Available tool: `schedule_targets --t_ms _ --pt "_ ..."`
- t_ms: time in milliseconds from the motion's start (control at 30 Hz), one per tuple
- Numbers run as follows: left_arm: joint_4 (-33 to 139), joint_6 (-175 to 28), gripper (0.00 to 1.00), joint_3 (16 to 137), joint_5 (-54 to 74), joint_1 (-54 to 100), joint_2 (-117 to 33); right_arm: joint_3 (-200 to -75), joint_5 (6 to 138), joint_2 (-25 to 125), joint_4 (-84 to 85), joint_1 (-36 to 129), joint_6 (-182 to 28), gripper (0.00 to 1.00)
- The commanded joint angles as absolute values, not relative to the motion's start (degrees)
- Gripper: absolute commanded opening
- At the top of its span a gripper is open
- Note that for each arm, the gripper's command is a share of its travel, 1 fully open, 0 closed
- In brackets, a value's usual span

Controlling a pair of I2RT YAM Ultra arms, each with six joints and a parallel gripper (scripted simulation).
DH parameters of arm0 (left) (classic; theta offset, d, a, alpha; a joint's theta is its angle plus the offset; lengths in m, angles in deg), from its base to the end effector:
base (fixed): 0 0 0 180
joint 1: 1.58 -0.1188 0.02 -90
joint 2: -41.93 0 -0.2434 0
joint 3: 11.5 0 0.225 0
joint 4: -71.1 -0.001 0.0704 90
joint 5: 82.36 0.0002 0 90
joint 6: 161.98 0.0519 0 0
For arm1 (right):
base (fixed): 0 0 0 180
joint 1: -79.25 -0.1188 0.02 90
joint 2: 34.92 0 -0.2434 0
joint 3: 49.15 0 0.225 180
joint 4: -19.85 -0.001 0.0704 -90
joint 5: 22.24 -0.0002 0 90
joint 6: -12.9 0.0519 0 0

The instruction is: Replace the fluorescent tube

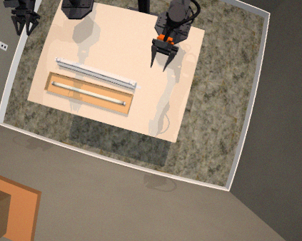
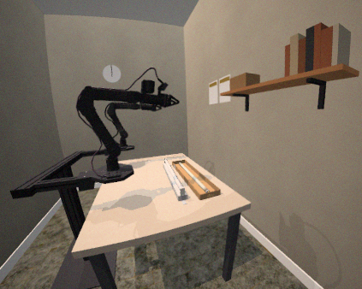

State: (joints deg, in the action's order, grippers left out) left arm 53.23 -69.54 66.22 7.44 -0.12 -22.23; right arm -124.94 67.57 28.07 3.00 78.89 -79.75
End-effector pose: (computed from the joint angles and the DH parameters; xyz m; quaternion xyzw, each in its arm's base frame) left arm 0.2545 -0.0053 0.3812 0.0238 0.7328 0.0071 0.6800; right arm 0.2508 0.0024 0.3767 -0.0181 0.7314 -0.0148 0.6815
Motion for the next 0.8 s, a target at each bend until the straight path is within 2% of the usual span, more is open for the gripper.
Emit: schedule_targets --t_ms 0,767 --pt "57.54 -73.41 0.49 63.67 6.5 -1.62 -18.11 -125.13 67.98 24.24 6.49 79.76 -75.59 0.49" --pt "55.22 -71.66 0.49 65.85 8.29 -2.15 -18.52 -126.54 68.34 25.36 5.23 79.89 -77.67 0.49"
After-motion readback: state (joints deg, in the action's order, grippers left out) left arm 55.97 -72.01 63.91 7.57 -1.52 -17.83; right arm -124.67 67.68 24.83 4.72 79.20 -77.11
